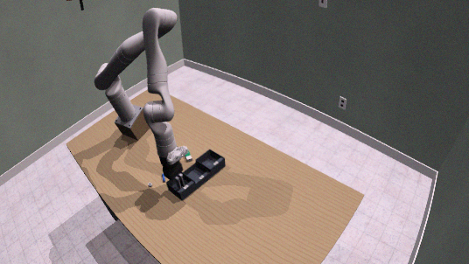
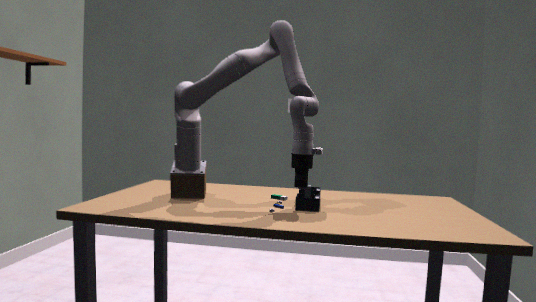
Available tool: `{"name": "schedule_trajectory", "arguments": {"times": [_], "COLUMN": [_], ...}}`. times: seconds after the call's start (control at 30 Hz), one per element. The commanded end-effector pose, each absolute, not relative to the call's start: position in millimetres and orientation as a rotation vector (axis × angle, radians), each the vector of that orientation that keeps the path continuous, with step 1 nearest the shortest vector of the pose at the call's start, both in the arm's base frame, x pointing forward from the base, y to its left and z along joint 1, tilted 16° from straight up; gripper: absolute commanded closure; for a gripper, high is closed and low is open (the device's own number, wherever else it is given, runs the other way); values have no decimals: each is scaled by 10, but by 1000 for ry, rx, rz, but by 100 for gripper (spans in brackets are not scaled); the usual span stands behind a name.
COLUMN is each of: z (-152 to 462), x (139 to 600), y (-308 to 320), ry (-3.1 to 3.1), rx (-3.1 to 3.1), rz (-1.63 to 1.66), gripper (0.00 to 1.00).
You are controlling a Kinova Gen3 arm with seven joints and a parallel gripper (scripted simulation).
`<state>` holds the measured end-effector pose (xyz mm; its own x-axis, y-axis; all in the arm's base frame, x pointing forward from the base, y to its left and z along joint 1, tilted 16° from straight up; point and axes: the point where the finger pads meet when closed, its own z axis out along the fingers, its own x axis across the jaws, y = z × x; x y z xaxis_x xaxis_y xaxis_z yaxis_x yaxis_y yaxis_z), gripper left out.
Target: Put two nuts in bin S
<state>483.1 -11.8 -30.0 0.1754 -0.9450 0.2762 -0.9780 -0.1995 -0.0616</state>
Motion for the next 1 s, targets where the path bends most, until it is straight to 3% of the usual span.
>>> {"name": "schedule_trajectory", "arguments": {"times": [0.0, 0.97], "z": [-294, -154], "x": [4836, 4819], "y": [-114, -77], "ry": [-1900, -1900], "rx": [2307, 2307], "rz": [386, 386], "gripper": [69, 69]}}
